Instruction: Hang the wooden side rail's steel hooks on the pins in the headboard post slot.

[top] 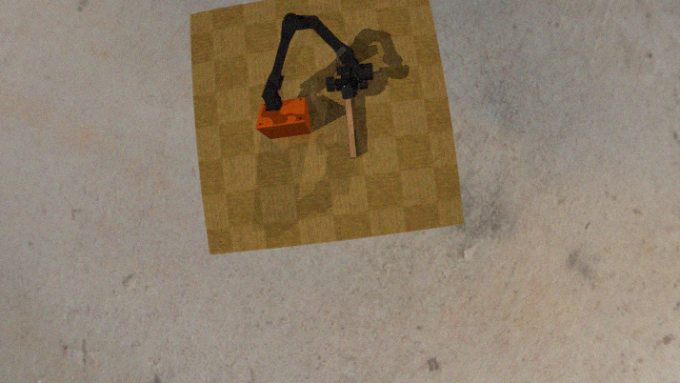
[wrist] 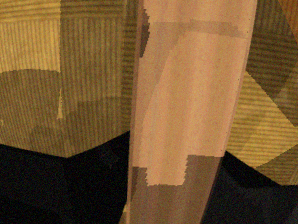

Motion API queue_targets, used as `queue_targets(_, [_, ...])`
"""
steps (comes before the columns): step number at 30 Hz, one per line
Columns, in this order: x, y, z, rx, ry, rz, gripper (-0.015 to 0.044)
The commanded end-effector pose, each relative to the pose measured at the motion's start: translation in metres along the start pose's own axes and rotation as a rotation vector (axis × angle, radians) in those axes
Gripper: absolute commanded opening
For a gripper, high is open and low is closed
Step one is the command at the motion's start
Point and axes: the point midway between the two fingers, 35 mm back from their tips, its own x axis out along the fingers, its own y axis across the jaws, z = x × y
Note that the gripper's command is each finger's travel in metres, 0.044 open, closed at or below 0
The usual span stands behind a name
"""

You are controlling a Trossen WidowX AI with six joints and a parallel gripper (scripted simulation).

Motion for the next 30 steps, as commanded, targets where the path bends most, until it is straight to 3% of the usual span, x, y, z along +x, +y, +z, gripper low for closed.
queue_targets(1, [-0.0043,0.0029,-0.0011,0.004,0.002,0.014,0.0000])
queue_targets(30, [-0.0050,0.0032,-0.0042,0.004,0.002,0.014,0.0000])
